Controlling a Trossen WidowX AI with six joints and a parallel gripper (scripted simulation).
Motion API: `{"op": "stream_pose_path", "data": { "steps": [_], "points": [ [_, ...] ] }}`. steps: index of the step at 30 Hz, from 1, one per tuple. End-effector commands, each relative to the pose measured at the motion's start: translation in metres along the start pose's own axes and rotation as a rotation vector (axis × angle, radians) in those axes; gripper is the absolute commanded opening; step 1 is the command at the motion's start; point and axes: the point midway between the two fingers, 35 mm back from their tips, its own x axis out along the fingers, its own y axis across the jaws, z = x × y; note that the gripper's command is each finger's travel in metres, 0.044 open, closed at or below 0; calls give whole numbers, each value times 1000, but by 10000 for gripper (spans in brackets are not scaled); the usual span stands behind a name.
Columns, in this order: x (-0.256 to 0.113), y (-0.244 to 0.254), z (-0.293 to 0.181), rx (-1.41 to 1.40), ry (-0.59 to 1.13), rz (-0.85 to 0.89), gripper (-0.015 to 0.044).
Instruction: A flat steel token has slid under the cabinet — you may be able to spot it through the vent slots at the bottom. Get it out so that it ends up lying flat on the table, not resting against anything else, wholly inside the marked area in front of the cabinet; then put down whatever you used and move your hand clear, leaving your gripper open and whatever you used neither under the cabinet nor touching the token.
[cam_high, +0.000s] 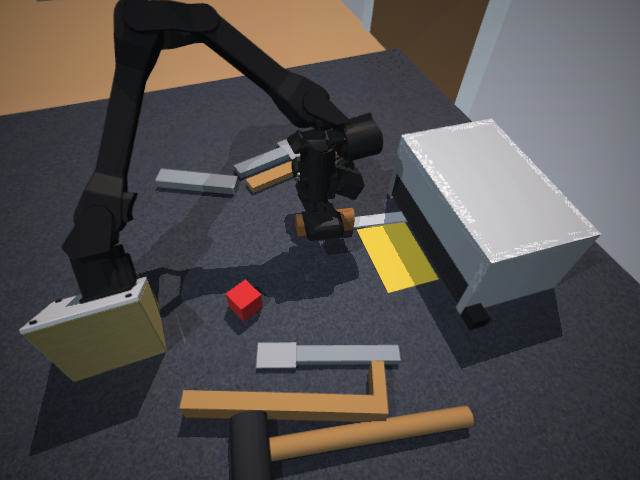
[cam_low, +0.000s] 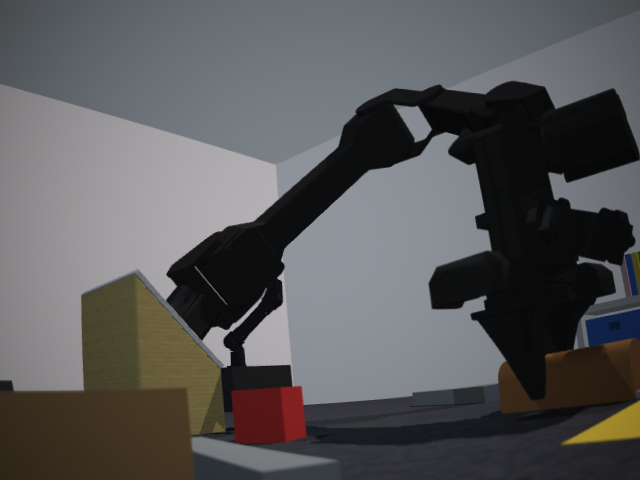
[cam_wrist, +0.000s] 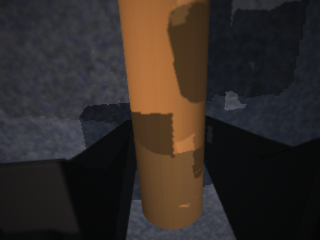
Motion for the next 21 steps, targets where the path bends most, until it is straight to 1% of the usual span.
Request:
{"op": "stream_pose_path", "data": {
  "steps": [1, 21],
  "points": [
    [1, 0, -7, 4, 3, -2, 0],
    [1, 1, -28, 5, 4, -2, 0]
  ]
}}
